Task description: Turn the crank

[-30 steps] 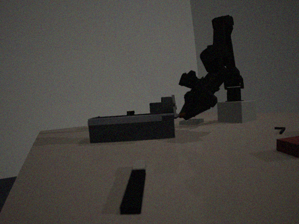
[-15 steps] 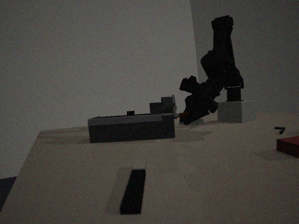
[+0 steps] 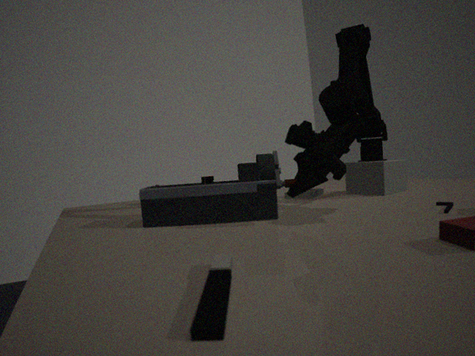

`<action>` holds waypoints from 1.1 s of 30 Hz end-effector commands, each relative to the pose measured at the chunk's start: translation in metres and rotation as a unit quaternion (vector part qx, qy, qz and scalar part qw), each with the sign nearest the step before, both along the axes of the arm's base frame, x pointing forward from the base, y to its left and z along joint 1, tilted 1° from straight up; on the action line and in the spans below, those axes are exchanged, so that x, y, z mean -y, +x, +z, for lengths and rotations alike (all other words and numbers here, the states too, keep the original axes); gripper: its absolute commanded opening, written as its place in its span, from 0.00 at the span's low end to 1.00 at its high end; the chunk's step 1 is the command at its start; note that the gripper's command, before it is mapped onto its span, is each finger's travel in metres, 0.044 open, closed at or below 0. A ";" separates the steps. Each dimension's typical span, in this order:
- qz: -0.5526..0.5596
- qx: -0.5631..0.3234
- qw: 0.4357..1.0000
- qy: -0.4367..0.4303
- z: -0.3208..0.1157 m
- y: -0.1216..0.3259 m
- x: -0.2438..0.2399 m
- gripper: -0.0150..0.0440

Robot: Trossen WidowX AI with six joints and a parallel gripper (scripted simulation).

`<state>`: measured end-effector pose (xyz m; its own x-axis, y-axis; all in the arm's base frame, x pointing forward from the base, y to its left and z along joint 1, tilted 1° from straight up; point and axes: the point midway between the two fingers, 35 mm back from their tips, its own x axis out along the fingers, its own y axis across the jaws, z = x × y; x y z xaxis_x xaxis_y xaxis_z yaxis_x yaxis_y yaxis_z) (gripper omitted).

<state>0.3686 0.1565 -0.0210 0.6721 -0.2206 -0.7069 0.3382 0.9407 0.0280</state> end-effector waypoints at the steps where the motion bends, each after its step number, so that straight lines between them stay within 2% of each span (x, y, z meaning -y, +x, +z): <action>1: -0.002 0.002 1.000 0.001 0.000 0.000 0.000 0.25; 33: -0.002 0.002 1.000 0.001 0.008 0.004 -0.009 0.25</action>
<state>0.3700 0.1584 -0.0181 0.6596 -0.2363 -0.7135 0.3500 0.9367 0.0133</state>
